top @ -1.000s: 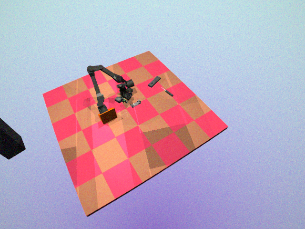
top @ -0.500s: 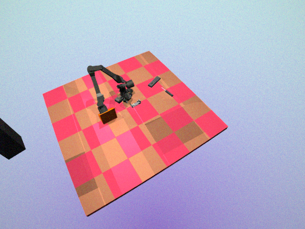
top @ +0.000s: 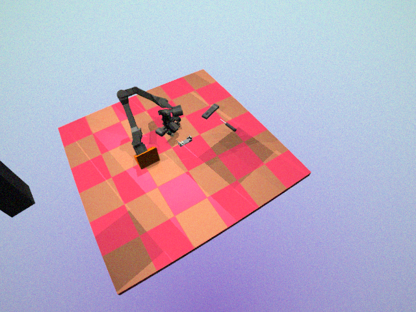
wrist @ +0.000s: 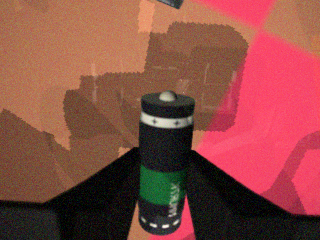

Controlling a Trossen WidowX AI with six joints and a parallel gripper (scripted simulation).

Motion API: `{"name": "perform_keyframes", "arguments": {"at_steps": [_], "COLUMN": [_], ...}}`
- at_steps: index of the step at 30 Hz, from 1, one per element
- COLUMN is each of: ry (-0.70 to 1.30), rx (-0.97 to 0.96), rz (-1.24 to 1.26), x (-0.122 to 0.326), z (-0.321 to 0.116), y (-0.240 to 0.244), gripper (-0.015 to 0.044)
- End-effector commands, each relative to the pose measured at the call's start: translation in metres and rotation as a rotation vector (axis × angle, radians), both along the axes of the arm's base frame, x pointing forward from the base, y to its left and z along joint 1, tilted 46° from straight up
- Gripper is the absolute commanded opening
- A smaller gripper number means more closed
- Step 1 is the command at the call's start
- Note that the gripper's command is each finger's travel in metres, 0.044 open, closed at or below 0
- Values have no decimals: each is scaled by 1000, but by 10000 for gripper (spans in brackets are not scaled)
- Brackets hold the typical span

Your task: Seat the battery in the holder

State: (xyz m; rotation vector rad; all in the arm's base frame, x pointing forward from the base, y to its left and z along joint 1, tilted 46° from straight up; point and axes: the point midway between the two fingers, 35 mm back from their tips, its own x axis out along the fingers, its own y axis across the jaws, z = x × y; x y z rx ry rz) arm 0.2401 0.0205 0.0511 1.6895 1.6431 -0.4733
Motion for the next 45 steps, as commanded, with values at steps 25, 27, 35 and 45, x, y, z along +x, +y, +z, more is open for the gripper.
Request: {"name": "perform_keyframes", "arguments": {"at_steps": [25, 27, 35, 45], "ry": [-710, -768, -900, -918], "rx": [-129, -139, -161, -204], "rz": [708, 766, 897, 867], "x": [47, 50, 55, 58], "z": [-25, -28, -37, -45], "y": [-73, -79, -93, -88], "gripper": [74, 74, 74, 74]}}
